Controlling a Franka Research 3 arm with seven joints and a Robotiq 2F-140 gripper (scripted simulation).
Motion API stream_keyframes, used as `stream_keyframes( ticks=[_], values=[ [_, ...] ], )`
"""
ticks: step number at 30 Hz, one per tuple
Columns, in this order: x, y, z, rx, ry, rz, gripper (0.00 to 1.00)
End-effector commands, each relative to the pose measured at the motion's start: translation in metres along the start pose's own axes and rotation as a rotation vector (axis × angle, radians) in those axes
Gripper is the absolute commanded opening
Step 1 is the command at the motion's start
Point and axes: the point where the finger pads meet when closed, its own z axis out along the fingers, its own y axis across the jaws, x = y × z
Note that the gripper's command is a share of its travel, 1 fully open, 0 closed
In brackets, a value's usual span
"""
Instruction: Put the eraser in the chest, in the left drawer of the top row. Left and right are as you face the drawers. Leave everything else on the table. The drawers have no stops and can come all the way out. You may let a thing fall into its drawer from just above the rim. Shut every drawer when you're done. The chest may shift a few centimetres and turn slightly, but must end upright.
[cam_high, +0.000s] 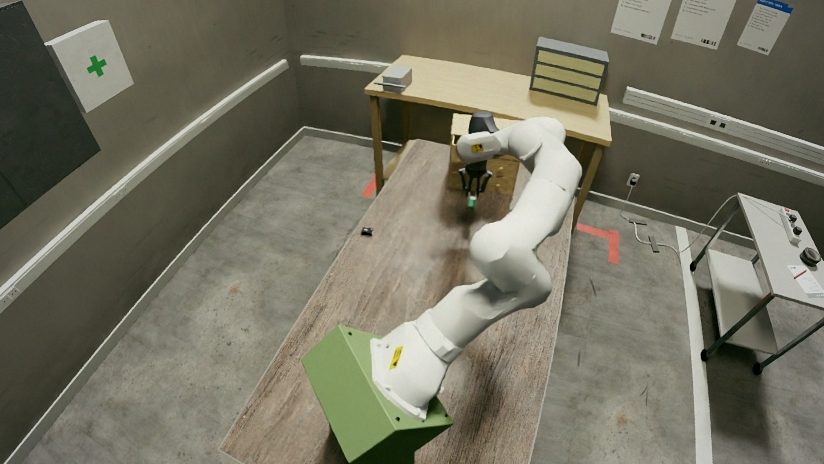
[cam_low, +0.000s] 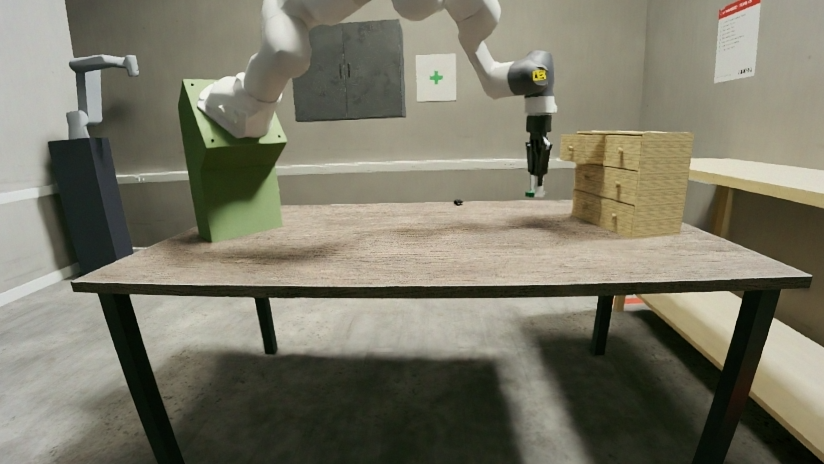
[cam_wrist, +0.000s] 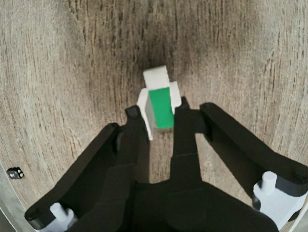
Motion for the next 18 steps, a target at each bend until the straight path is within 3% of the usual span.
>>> stream_keyframes(
  ticks=[1, 18],
  values=[
    [-0.0008, -0.0004, 0.0005, 0.002, -0.004, -0.003, 0.20],
    [-0.0008, -0.0004, -0.0053, 0.002, -0.004, -0.003, 0.20]
  ],
)
